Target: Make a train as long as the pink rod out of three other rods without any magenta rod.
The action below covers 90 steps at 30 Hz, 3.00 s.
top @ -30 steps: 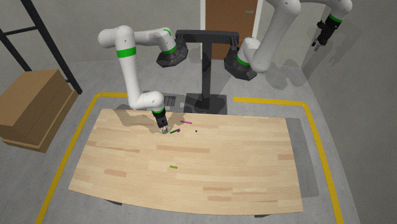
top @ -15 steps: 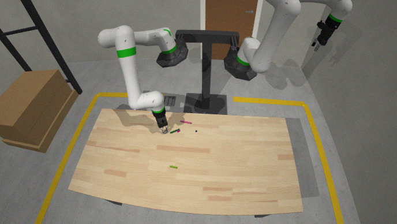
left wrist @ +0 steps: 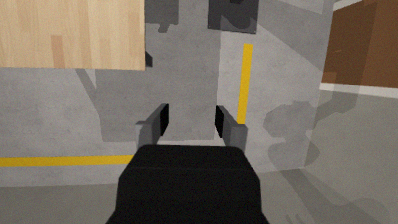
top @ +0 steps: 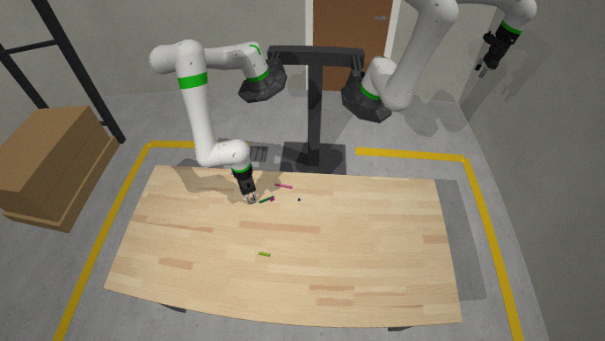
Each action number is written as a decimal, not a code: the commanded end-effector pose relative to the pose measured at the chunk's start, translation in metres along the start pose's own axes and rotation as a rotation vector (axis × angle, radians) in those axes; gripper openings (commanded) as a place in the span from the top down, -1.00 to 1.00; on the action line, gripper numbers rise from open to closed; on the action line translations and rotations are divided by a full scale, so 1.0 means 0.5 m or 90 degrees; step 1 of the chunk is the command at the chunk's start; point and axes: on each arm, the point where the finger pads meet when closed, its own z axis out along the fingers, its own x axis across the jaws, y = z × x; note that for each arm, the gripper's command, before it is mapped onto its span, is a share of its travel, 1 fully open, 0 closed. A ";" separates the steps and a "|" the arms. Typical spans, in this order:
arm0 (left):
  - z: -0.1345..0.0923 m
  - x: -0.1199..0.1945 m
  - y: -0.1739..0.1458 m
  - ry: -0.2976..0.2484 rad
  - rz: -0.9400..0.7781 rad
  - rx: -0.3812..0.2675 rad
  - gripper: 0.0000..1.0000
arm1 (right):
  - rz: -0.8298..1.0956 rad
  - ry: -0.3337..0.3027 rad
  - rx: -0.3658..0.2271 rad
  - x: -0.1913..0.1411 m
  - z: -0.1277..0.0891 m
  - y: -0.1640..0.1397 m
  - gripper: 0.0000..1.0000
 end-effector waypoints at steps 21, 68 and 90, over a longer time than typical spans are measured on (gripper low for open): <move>-0.002 0.000 0.000 0.000 0.000 -0.001 -1.00 | 0.000 0.000 0.001 0.001 0.016 -0.001 -0.14; -0.002 0.000 0.000 0.000 0.000 -0.001 -1.00 | 0.000 0.000 0.001 0.001 0.016 -0.001 -0.74; -0.002 0.000 0.000 0.000 0.000 -0.001 -1.00 | 0.000 0.000 0.001 0.001 -0.097 -0.001 -0.74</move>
